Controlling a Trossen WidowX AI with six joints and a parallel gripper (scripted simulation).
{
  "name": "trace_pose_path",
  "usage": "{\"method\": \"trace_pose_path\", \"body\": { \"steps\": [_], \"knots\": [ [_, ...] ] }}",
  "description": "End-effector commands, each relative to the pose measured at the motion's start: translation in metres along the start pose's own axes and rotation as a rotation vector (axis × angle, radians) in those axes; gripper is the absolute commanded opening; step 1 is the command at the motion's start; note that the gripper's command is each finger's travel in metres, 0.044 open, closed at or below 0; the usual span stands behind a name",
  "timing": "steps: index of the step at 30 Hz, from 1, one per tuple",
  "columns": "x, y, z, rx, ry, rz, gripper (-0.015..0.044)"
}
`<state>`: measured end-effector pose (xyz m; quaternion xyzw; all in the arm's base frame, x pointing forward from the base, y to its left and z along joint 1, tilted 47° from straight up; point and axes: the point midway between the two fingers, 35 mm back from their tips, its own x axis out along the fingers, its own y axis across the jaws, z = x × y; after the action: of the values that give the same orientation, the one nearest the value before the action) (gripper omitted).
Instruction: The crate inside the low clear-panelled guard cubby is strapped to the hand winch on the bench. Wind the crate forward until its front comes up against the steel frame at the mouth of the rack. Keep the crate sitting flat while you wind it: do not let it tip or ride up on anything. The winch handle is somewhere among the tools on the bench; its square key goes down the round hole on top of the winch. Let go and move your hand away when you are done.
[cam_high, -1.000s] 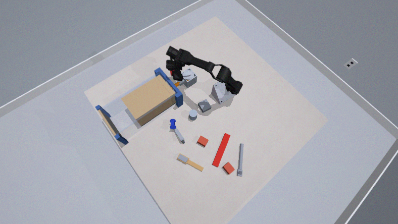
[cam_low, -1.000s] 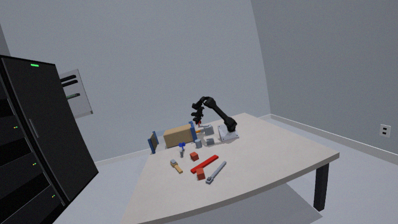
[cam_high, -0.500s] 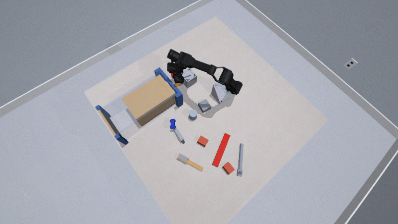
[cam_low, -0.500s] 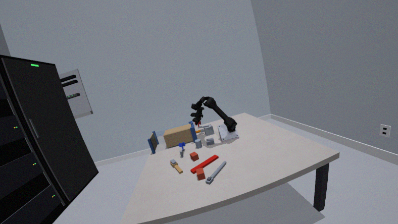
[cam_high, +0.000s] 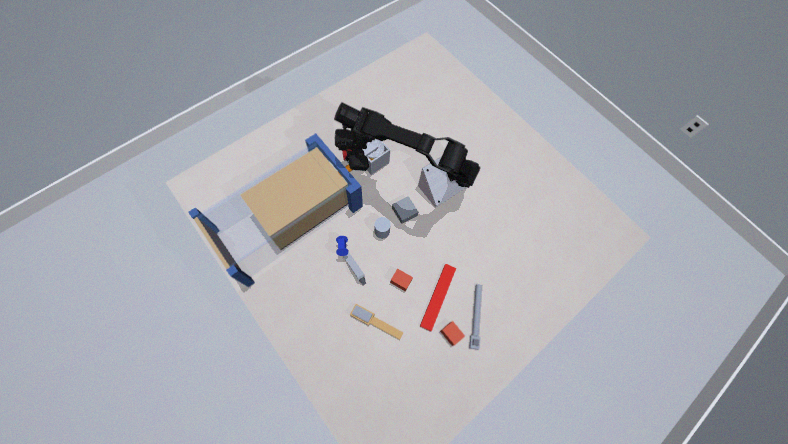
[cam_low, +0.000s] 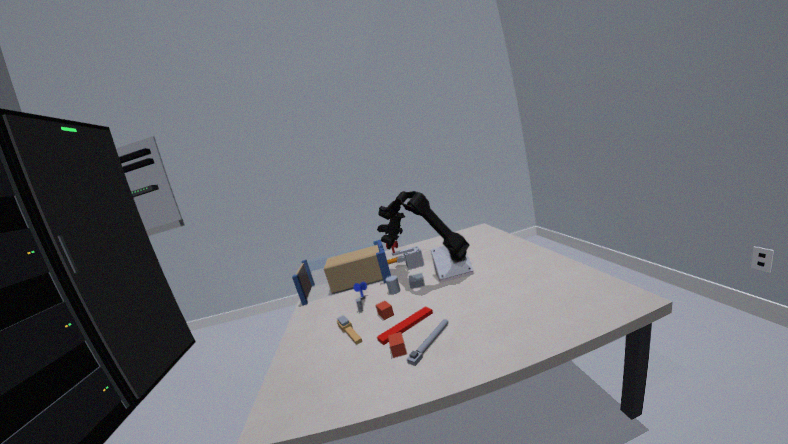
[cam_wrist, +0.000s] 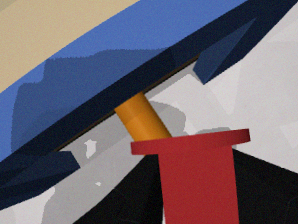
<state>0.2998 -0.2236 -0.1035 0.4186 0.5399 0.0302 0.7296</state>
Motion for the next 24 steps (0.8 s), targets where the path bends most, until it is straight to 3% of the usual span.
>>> {"method": "trace_pose_path", "body": {
  "steps": [1,24],
  "knots": [
    [-0.002,0.01,-0.01,0.022,0.019,0.016,0.0],
    [-0.011,0.03,-0.029,0.023,0.021,0.017,0.0]
  ]
}}
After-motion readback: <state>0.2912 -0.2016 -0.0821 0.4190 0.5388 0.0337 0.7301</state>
